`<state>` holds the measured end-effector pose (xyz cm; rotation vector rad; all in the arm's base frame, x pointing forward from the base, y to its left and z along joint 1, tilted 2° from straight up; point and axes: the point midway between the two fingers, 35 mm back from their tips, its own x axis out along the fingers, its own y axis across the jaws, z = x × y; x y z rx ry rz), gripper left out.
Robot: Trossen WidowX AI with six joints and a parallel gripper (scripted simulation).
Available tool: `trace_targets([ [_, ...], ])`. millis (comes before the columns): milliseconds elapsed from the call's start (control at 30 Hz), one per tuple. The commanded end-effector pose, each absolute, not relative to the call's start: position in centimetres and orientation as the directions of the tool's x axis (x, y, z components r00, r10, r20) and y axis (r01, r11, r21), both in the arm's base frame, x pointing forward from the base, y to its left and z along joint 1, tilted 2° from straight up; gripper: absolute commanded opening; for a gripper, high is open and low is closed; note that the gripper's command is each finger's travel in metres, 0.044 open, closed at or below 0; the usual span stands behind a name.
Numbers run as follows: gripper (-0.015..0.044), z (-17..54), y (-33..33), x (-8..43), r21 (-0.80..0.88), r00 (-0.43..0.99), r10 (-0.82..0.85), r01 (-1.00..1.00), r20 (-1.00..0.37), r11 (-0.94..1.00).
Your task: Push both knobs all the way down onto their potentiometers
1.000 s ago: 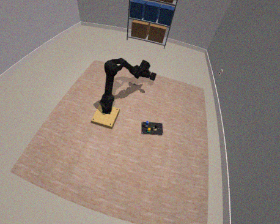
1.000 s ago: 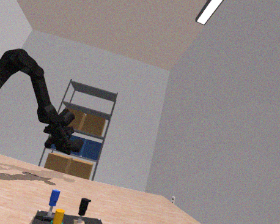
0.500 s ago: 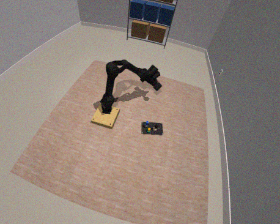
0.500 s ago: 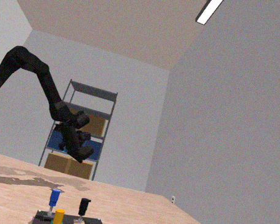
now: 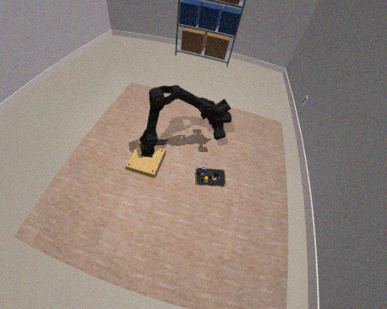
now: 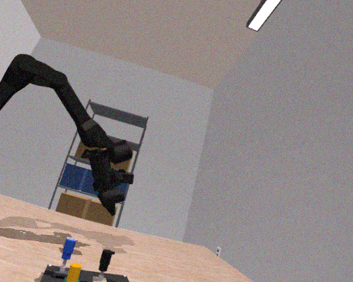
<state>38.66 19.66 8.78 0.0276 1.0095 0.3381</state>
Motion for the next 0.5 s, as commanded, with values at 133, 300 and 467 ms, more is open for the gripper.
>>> trace_targets([
  [133,0.0000,8.8,13.7,39.4,0.192,0.427,0.175,-0.002,-0.887,0.981],
  [300,0.0000,9.0,10.0,39.4,0.187,0.382,0.114,0.161,-0.917,0.969],
  [467,0.0000,9.3,6.5,38.9,0.173,0.332,0.061,0.318,-0.941,0.932],
])
